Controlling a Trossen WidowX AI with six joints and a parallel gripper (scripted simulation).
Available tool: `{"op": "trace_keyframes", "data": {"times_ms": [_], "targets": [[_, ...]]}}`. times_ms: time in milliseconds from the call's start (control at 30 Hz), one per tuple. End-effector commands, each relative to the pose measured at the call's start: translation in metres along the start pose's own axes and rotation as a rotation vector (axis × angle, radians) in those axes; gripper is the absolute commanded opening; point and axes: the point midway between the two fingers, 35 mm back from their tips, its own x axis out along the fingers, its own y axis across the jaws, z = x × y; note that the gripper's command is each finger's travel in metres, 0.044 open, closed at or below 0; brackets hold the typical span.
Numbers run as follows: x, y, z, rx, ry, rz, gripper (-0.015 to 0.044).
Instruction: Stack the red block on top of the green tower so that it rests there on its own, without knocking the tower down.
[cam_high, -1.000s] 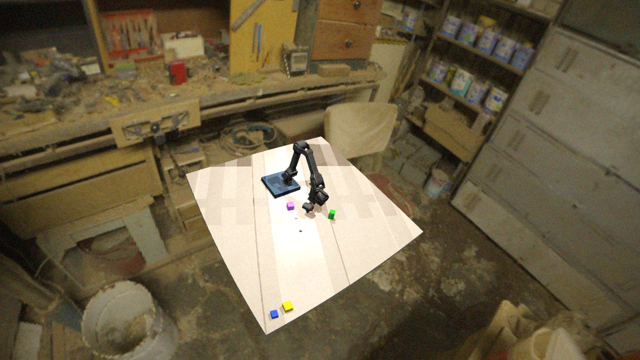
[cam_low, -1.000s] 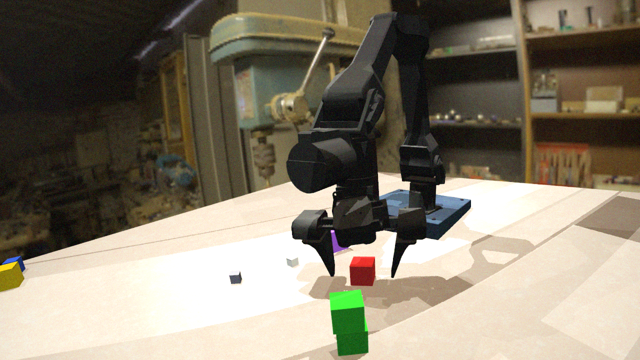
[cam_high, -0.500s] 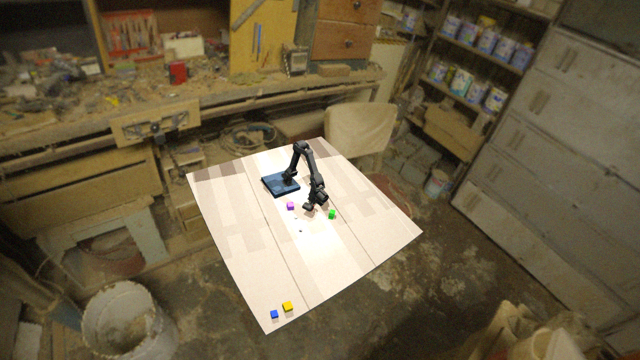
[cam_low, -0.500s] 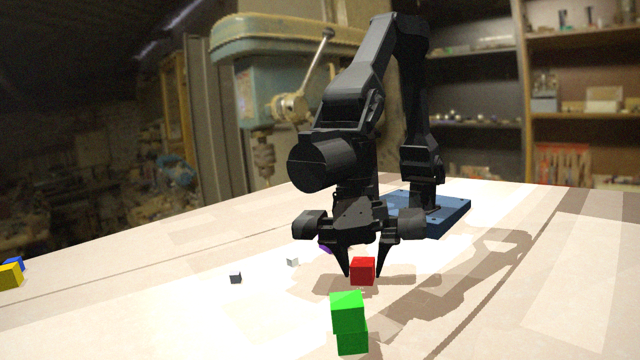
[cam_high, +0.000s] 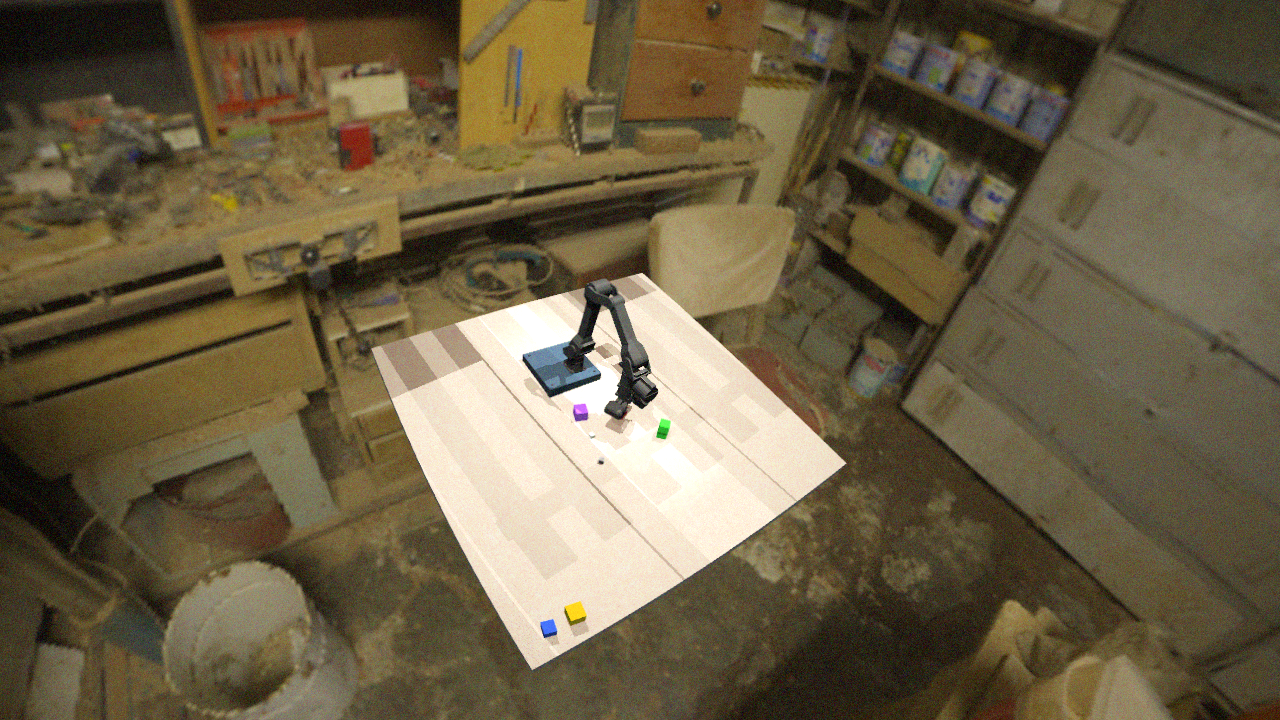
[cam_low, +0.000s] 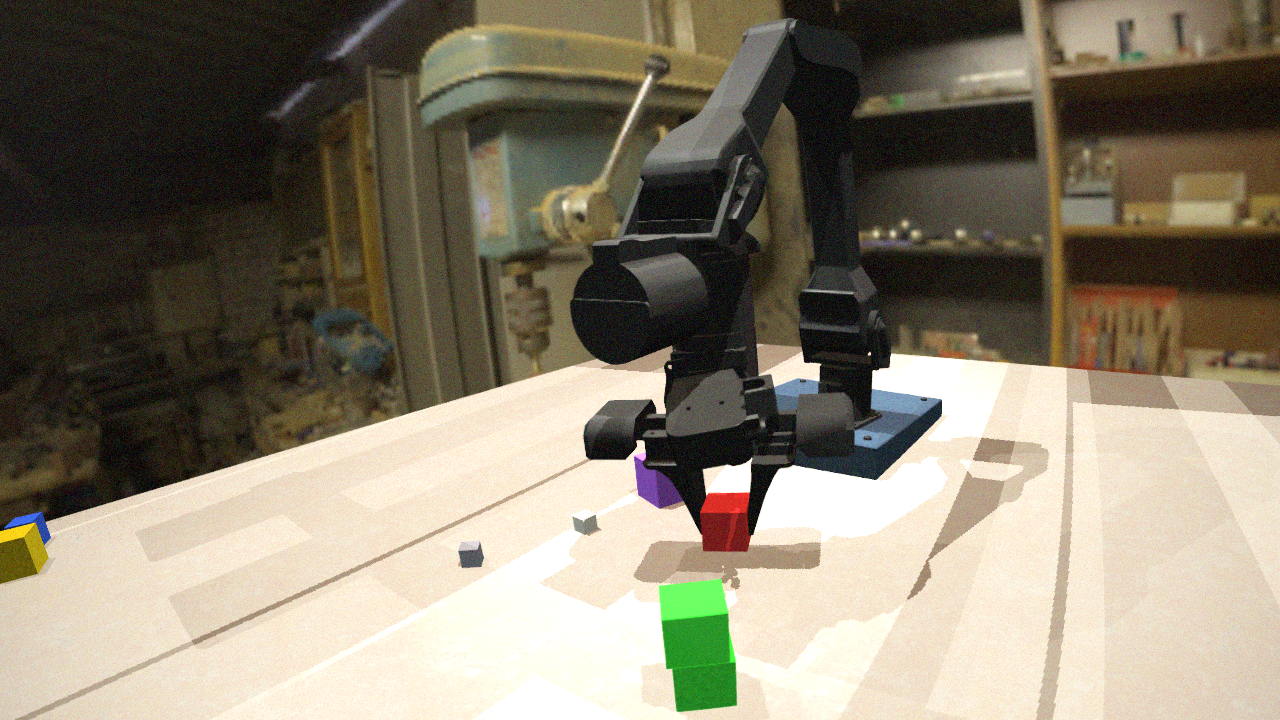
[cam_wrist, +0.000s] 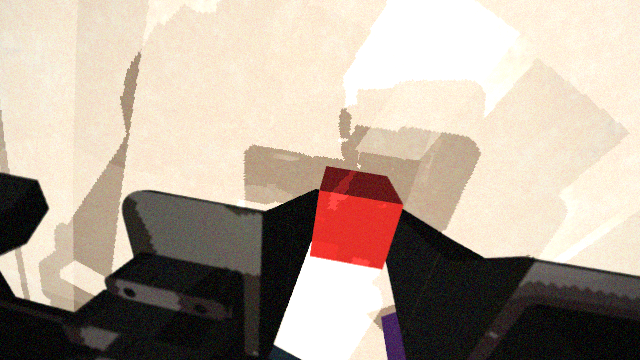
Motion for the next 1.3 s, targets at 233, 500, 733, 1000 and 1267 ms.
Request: {"op": "trace_keyframes", "data": {"times_ms": [233, 500, 733, 1000, 1267], "targets": [[-0.061, -0.001, 0.003, 0.001, -0.022, -0.006, 0.0000], [-0.098, -0.001, 0.002, 0.001, -0.022, -0.006, 0.0000], [-0.101, -0.001, 0.002, 0.004, -0.020, -0.007, 0.0000], [-0.108, -0.002, 0.019, 0.001, -0.023, -0.007, 0.0000], [-0.113, -0.002, 0.049, 0.001, -0.025, -0.007, 0.0000]]}}
